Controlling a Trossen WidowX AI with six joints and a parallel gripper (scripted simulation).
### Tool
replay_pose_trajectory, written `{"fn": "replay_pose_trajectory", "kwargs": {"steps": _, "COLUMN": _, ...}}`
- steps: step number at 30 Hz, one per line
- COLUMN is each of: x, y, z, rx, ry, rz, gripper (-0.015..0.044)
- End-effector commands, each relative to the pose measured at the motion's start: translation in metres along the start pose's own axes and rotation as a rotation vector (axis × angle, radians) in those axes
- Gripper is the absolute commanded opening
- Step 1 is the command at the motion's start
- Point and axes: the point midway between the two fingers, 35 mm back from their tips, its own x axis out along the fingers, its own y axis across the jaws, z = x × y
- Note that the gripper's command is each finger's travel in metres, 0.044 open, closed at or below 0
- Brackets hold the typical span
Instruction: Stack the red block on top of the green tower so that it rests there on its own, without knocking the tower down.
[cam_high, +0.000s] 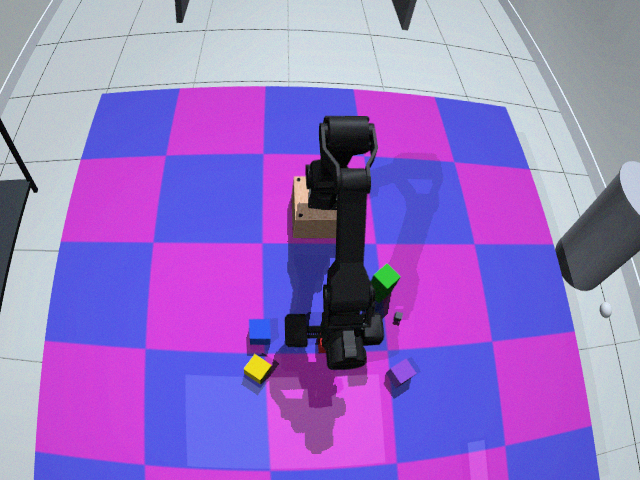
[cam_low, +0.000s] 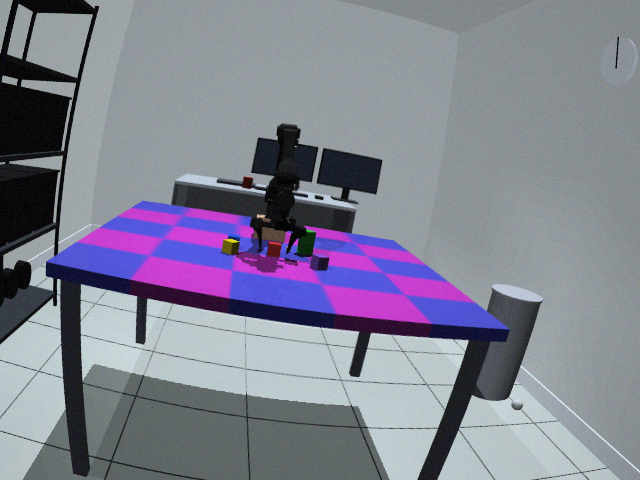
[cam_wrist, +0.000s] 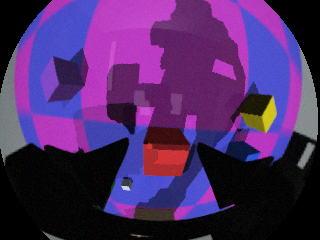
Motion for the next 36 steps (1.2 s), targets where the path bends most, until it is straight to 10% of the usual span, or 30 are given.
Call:
{"fn": "replay_pose_trajectory", "kwargs": {"steps": 1, "x": 0.0064, "y": 0.0007, "z": -0.0033, "rx": -0.006, "ry": 0.008, "rz": 0.005, "gripper": 0.044}}
{"fn": "replay_pose_trajectory", "kwargs": {"steps": 16, "x": 0.006, "y": 0.0007, "z": -0.0033, "rx": -0.006, "ry": 0.008, "rz": 0.005, "gripper": 0.044}}
{"fn": "replay_pose_trajectory", "kwargs": {"steps": 25, "x": 0.006, "y": 0.0007, "z": -0.0033, "rx": -0.006, "ry": 0.008, "rz": 0.005, "gripper": 0.0204}}
{"fn": "replay_pose_trajectory", "kwargs": {"steps": 36, "x": -0.0001, "y": 0.0005, "z": -0.0028, "rx": -0.006, "ry": 0.007, "rz": 0.005, "gripper": 0.0072}}
